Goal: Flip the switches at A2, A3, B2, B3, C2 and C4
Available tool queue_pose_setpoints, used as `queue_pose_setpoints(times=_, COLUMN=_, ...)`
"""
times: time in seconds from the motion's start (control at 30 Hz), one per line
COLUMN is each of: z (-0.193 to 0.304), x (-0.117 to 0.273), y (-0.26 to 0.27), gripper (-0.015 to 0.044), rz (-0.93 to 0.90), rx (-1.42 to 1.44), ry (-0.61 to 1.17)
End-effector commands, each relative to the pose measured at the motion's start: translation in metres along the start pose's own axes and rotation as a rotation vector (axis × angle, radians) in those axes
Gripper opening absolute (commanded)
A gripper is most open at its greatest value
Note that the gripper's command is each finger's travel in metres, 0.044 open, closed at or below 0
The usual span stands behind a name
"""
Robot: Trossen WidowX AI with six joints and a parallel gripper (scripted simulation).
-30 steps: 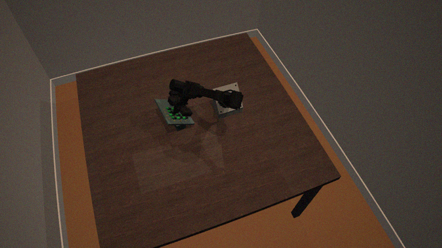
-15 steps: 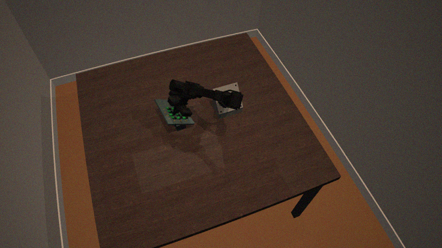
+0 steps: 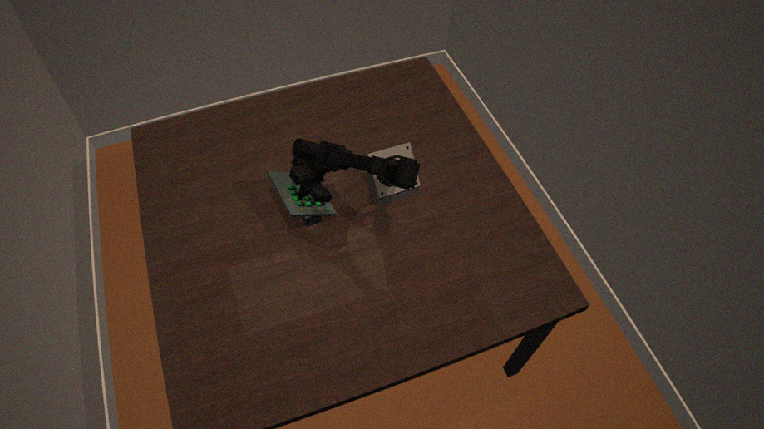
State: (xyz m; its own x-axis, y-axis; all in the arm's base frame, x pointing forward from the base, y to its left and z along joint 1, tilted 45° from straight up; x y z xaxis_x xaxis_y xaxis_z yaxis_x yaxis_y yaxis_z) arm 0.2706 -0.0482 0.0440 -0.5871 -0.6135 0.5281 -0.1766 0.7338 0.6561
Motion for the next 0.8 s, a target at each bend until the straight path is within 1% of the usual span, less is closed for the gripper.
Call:
queue_pose_setpoints(times=0.0, z=0.001, x=-0.001, y=-0.001, gripper=0.0, rz=0.004, rx=-0.005, ry=0.002)
queue_pose_setpoints(times=0.17, z=0.001, x=-0.001, y=-0.001, gripper=0.0, rz=0.004, rx=-0.005, ry=0.002)
queue_pose_setpoints(times=0.23, z=-0.001, x=0.005, y=-0.001, gripper=0.0, rz=0.004, rx=0.001, ry=0.004)
queue_pose_setpoints(times=0.4, z=-0.002, x=0.05, y=-0.004, gripper=0.0, rz=0.01, rx=-0.004, ry=0.028)
queue_pose_setpoints(times=0.47, z=-0.003, x=0.062, y=-0.002, gripper=0.0, rz=0.005, rx=-0.006, ry=0.03)
queue_pose_setpoints(times=0.67, z=-0.003, x=0.064, y=-0.001, gripper=0.0, rz=0.004, rx=-0.006, ry=0.03)
queue_pose_setpoints(times=0.77, z=-0.012, x=0.064, y=-0.014, gripper=0.0, rz=0.005, rx=-0.007, ry=0.029)
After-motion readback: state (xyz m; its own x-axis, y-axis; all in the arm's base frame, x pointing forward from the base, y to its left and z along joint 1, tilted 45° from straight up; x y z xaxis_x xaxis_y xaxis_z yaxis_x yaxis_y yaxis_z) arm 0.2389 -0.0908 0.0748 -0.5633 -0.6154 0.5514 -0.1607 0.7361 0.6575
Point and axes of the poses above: the point midway between the two fingers, 35 mm back from their tips, its own x axis back along the fingers, its own y axis across the jaws, z = x × y, the point moved 3 cm from there along x, back along the fingers, and after that the axes turned 4 degrees about x, right-handed, at the moved point
